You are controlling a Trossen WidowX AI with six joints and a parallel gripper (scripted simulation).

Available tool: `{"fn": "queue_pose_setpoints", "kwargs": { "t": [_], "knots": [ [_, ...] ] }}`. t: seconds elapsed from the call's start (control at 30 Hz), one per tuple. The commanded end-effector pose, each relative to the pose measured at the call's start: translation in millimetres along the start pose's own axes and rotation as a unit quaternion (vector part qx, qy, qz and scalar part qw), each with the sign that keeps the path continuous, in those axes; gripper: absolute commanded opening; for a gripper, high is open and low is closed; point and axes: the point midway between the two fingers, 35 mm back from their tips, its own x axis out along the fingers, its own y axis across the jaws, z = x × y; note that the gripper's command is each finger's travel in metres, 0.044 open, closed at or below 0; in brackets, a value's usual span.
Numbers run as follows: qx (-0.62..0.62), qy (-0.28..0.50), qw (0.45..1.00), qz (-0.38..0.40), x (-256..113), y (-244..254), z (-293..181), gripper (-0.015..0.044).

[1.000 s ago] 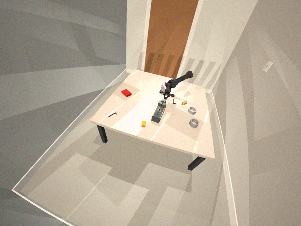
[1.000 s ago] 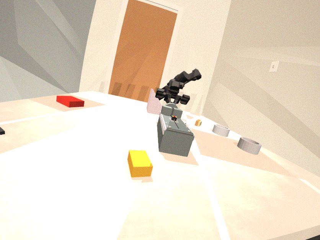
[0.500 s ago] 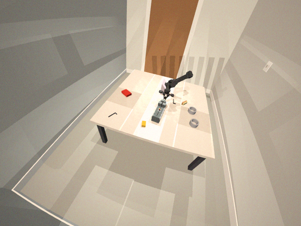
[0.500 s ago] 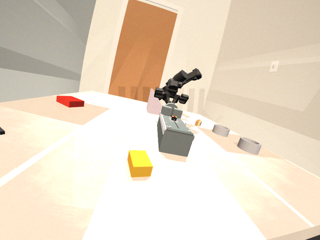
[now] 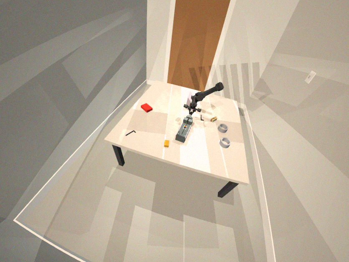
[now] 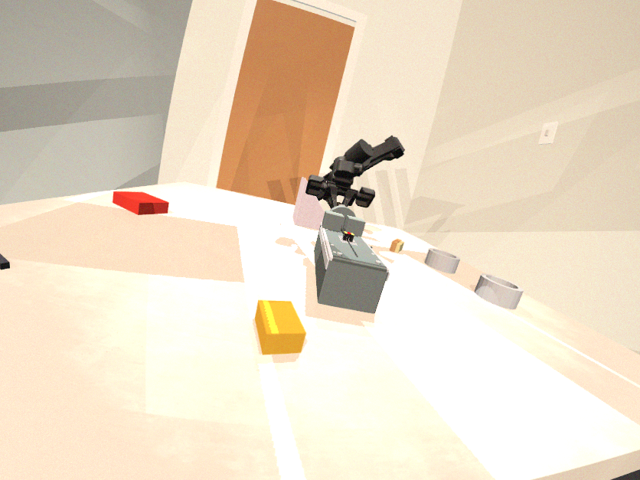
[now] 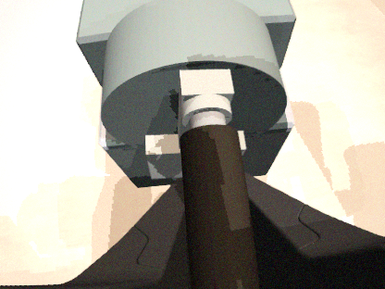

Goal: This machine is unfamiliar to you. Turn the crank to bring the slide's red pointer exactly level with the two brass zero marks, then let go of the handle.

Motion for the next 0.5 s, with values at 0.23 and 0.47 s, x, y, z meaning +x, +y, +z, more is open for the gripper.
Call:
{"fn": "queue_pose_setpoints", "kwargs": {
  "t": [0.23,0.47],
  "knots": [
    [0.007,-0.002,1.0,-0.013,1.9,-12.7,-2.3,0.0],
    [0.007,-0.002,1.0,-0.013,4.3,-17.1,-4.6,0.0]
  ]
}}
